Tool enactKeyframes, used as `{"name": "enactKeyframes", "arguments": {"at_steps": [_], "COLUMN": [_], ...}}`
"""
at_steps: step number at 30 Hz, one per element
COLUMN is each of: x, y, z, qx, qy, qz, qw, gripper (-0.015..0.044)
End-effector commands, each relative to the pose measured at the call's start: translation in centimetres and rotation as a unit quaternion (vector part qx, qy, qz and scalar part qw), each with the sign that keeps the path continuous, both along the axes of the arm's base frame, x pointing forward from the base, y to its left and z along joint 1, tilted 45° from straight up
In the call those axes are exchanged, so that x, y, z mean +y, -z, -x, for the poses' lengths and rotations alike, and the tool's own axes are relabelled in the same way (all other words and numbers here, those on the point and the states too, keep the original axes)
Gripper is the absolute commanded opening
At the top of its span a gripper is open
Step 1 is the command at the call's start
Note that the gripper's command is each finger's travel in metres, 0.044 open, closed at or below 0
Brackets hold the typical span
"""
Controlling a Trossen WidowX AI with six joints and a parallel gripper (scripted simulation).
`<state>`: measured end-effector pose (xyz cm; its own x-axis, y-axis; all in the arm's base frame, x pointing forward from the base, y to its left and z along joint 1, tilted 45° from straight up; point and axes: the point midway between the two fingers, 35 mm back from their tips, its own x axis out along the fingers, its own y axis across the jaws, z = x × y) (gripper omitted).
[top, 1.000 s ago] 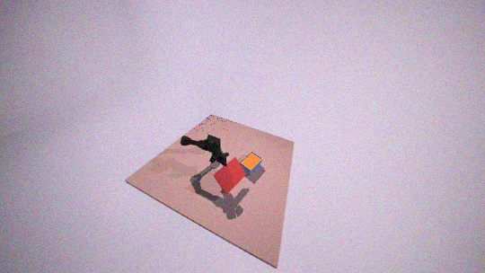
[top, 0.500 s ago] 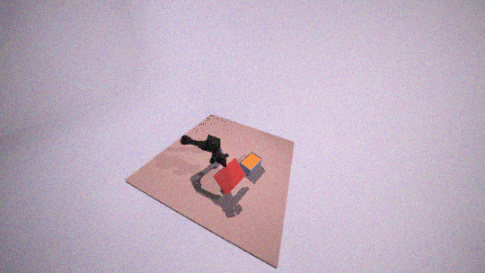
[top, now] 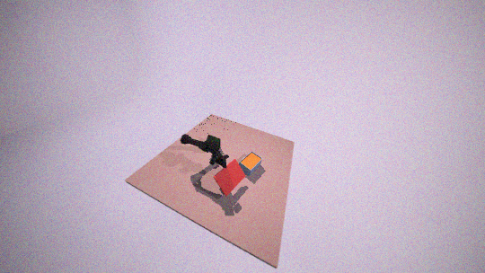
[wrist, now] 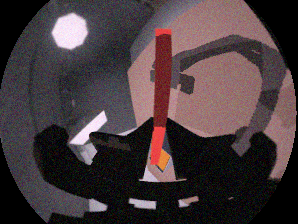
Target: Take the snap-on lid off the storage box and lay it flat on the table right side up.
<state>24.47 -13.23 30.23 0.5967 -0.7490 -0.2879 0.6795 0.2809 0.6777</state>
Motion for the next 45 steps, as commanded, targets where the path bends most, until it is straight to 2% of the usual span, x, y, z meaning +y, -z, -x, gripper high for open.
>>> {"name": "enactKeyframes", "arguments": {"at_steps": [1, 45], "x": [-0.1, -2.6], "y": [0.1, 2.5], "z": [0.0, 0.5], "qx": [-0.003, -0.005], "qy": [-0.004, -0.004], "qz": [0.000, 0.002], "qw": [1.000, 1.000], "gripper": [0.0000, 0.0000]}}
